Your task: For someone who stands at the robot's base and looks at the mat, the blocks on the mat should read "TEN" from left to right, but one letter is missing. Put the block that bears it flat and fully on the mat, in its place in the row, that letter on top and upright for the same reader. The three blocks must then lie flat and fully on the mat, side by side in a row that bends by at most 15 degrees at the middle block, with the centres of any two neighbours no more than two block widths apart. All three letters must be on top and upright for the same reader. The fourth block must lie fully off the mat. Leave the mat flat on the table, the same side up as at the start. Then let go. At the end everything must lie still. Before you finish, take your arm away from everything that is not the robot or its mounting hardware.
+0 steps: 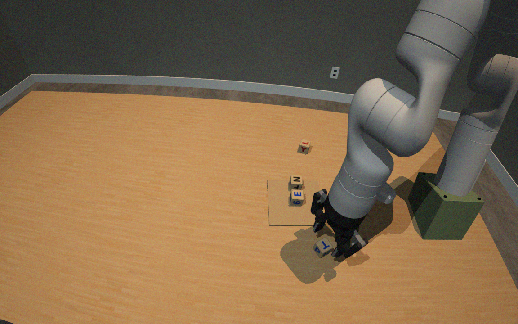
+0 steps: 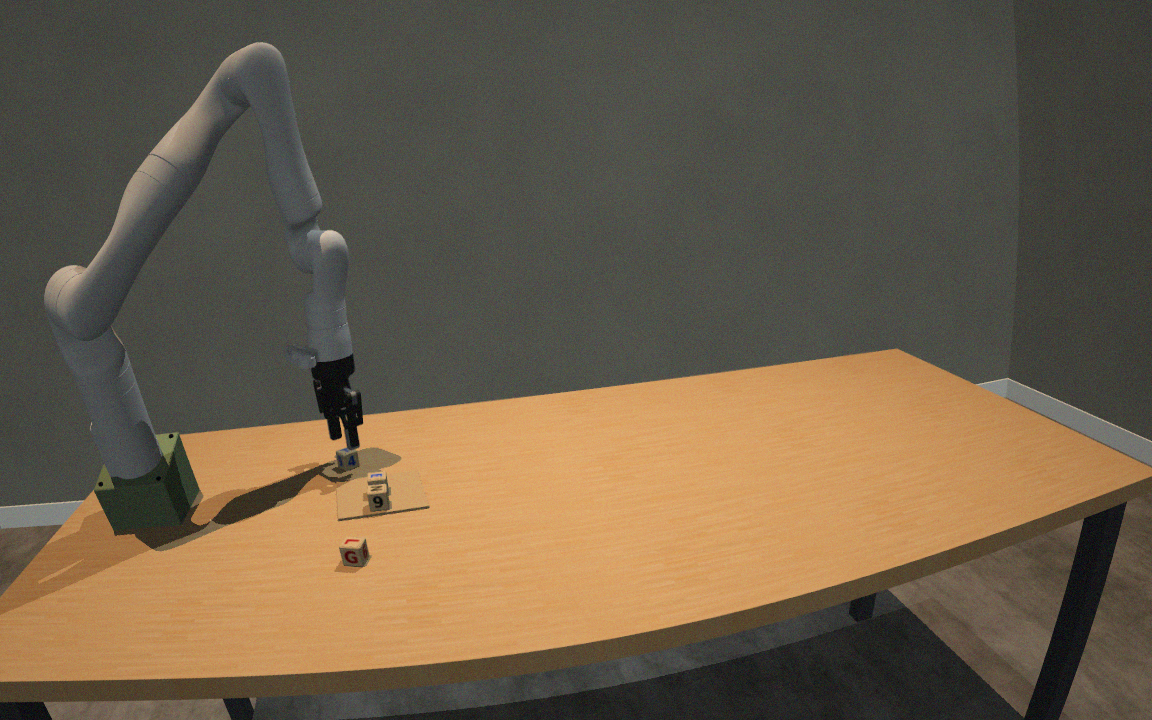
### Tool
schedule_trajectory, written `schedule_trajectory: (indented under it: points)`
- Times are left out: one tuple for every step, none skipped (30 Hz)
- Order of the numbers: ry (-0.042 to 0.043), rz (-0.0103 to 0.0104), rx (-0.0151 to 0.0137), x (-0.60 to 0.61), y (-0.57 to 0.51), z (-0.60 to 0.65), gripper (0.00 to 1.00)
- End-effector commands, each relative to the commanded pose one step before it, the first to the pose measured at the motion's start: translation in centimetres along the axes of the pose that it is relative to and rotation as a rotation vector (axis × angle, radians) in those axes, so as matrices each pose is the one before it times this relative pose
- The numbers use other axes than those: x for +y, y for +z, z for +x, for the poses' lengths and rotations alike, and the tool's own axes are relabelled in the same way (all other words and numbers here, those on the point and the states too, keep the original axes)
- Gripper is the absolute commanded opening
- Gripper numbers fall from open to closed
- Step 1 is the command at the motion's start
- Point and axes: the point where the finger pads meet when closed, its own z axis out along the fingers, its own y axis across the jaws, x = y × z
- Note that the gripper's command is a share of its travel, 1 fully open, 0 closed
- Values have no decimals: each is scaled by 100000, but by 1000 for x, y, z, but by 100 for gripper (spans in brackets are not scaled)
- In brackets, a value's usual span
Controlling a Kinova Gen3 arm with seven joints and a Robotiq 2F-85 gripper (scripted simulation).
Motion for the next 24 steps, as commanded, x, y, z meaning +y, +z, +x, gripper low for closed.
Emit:
schedule_trajectory:
  points:
    - [-4, -23, -158, 9, -58, -56, 67]
    - [0, 0, 0, 0, 0, 0, 67]
    - [0, 0, 0, 0, 0, 0, 67]
    - [0, 0, 0, 0, 0, 0, 67]
    - [0, 0, 0, 0, 0, 0, 67]
    - [0, 0, 0, 0, 0, 0, 67]
    - [0, 0, 0, 0, 0, 0, 67]
    - [0, 0, 0, 0, 0, 0, 67]
    - [0, 0, 0, 0, 0, 0, 67]
    - [0, 0, 0, 0, 0, 0, 67]
    - [0, 0, 0, 0, 0, 0, 67]
    - [0, 0, 0, 0, 0, 0, 67]
    - [0, 0, 0, 0, 0, 0, 67]
    - [0, 0, 0, 0, 0, 0, 67]
    - [0, 0, 0, 0, 0, 0, 67]
    - [0, 0, 0, 0, 0, 0, 67]
    - [0, 0, 0, 0, 0, 0, 67]
    - [0, 0, 0, 0, 0, 0, 67]
    - [0, 0, 0, 0, 1, 0, 67]
    - [0, 0, 0, 0, 8, 0, 67]
    - [0, 0, 0, 0, 21, 0, 67]
    - [0, 0, 0, 0, 38, 0, 67]
    - [0, 0, 0, 0, 58, 0, 67]
    - [0, 0, 0, 0, 80, 0, 67]
